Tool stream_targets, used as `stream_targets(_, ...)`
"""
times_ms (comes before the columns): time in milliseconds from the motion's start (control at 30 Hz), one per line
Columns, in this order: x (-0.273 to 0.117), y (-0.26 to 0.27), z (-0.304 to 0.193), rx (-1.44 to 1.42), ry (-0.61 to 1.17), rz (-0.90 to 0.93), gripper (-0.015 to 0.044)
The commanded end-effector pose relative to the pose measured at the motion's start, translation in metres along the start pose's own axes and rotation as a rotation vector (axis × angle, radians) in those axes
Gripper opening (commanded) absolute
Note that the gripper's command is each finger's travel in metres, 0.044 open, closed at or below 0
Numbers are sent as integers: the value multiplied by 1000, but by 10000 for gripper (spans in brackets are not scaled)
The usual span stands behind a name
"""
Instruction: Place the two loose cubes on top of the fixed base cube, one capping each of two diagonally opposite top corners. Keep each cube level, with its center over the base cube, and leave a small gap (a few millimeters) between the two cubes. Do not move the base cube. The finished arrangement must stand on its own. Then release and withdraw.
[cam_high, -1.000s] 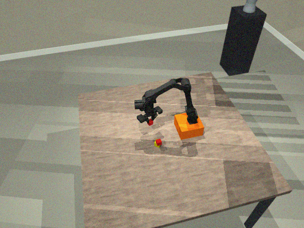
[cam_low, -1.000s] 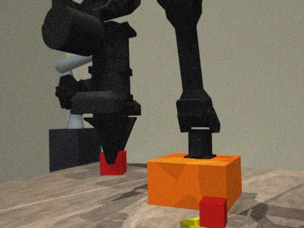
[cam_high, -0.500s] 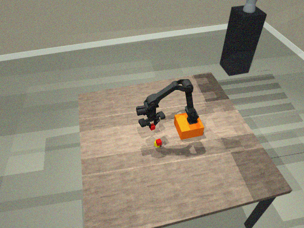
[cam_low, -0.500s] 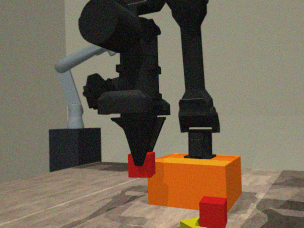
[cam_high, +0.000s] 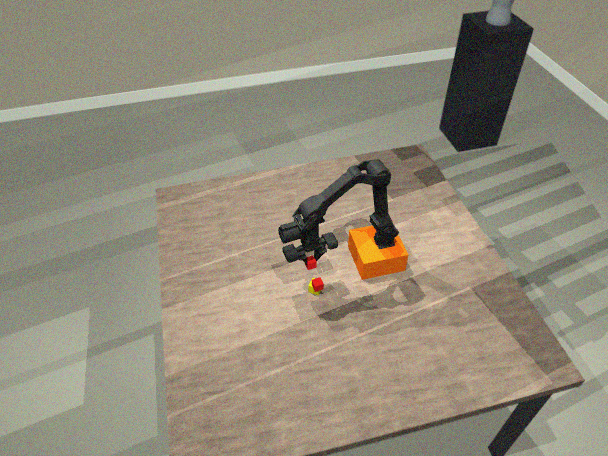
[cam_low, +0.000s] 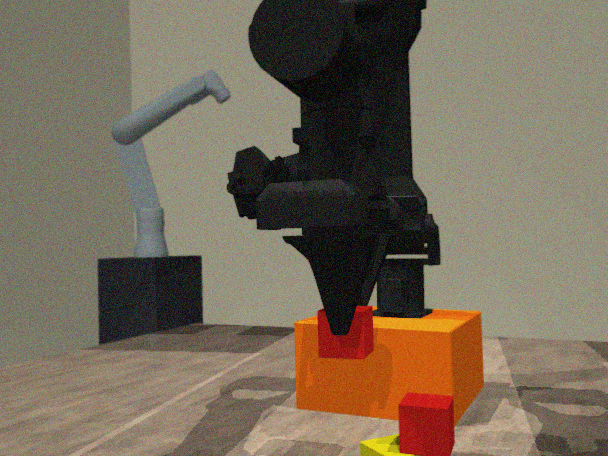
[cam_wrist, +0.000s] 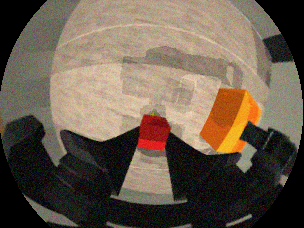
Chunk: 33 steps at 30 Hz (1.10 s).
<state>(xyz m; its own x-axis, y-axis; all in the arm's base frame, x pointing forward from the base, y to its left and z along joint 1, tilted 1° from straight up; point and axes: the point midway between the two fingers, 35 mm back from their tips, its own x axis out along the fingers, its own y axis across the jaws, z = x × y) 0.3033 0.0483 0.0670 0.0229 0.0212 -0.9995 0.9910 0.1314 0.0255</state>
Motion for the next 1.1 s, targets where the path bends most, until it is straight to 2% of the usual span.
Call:
stream_targets(0,0,-3,-9,25,-1,1,105)
stream_targets(1067,48,-5,-17,42,0,0,105)
